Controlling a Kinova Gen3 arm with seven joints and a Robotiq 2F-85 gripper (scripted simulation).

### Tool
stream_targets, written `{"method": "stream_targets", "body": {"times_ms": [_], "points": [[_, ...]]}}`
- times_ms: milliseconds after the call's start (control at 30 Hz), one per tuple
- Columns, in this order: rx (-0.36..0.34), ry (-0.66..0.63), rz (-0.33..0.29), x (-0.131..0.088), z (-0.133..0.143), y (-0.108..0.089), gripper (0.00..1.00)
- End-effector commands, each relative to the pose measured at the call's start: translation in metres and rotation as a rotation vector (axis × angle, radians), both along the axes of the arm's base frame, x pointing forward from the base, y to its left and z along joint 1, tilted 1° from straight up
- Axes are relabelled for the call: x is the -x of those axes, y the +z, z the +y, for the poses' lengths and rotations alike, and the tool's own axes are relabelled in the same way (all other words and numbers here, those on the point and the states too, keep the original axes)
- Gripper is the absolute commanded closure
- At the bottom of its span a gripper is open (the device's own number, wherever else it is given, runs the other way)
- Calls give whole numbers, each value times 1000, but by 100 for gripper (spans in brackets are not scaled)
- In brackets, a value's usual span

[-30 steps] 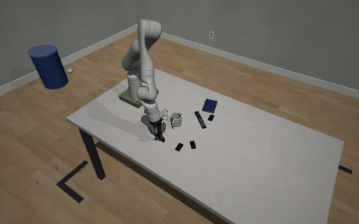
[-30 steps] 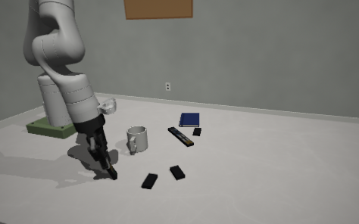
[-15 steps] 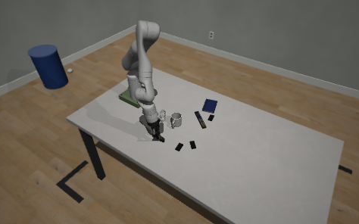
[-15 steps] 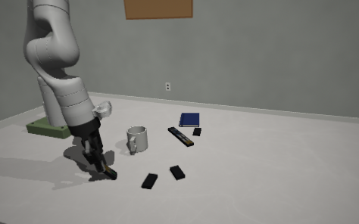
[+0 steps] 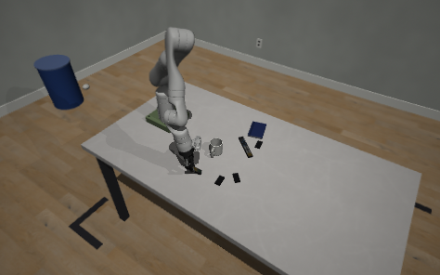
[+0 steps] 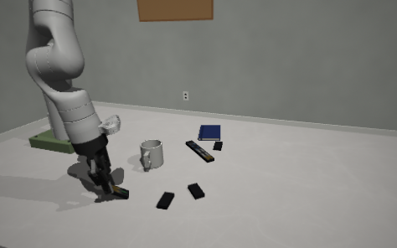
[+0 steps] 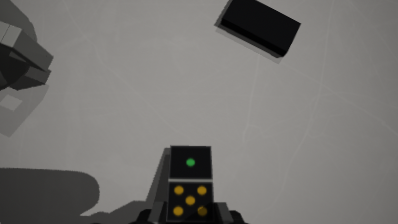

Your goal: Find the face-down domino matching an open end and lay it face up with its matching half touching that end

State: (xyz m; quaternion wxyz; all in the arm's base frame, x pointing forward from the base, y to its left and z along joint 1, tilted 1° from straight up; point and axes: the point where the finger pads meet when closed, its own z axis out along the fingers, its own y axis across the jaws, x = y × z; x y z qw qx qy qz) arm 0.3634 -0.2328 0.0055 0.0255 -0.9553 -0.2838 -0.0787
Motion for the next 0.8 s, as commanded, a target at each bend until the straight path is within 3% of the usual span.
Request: {"method": "stream_targets", "body": {"times_ms": [0,767], "points": [[-1,1,1,2,0,-3,65],[-1,1,1,7,-4,-16,65]]}}
